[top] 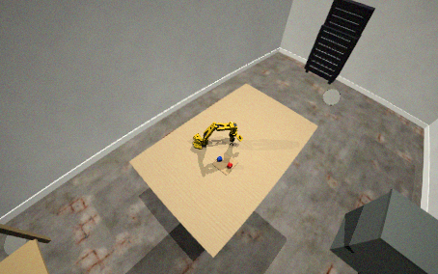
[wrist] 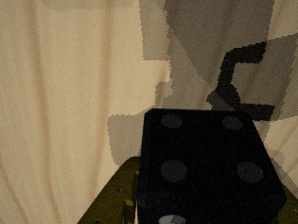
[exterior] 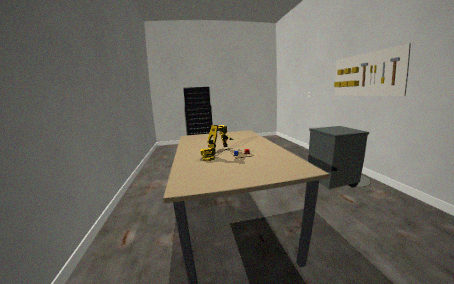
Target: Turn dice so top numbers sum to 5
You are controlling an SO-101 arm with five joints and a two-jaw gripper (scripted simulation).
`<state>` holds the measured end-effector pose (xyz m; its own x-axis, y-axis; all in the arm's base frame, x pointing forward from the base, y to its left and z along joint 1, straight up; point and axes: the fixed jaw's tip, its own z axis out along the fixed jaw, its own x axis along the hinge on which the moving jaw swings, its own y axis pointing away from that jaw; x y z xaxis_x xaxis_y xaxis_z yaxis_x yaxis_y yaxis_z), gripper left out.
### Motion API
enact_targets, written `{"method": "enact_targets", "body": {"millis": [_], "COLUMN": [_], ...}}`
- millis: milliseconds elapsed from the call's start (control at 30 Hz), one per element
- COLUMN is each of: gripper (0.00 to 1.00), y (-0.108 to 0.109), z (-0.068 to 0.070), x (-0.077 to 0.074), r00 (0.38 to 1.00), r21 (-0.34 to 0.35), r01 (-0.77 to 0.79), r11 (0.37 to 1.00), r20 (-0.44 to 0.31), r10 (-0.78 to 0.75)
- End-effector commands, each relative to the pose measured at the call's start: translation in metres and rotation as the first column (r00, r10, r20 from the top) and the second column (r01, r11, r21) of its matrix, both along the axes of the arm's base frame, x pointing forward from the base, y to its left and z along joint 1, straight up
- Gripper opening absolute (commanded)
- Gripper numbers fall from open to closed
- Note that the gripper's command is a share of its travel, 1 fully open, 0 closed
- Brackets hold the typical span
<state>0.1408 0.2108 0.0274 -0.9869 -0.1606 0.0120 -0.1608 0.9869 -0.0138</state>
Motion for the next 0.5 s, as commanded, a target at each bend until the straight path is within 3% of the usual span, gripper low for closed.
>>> {"method": "enact_targets", "body": {"millis": [0,233,467], "gripper": [0.0,0.0,0.0], "y": [0.007,0.006,0.007], "z": [0.028,0.044,0.047], "x": [0.007,0.006,0.006], "r00": [0.999,0.998,0.997], "r21": [0.077,0.092,0.103], "r01": [-0.001,-0.003,-0.004], "r11": [0.997,0.996,0.995], "r20": [0.053,0.064,0.072], "r10": [-0.003,-0.003,-0.004]}}
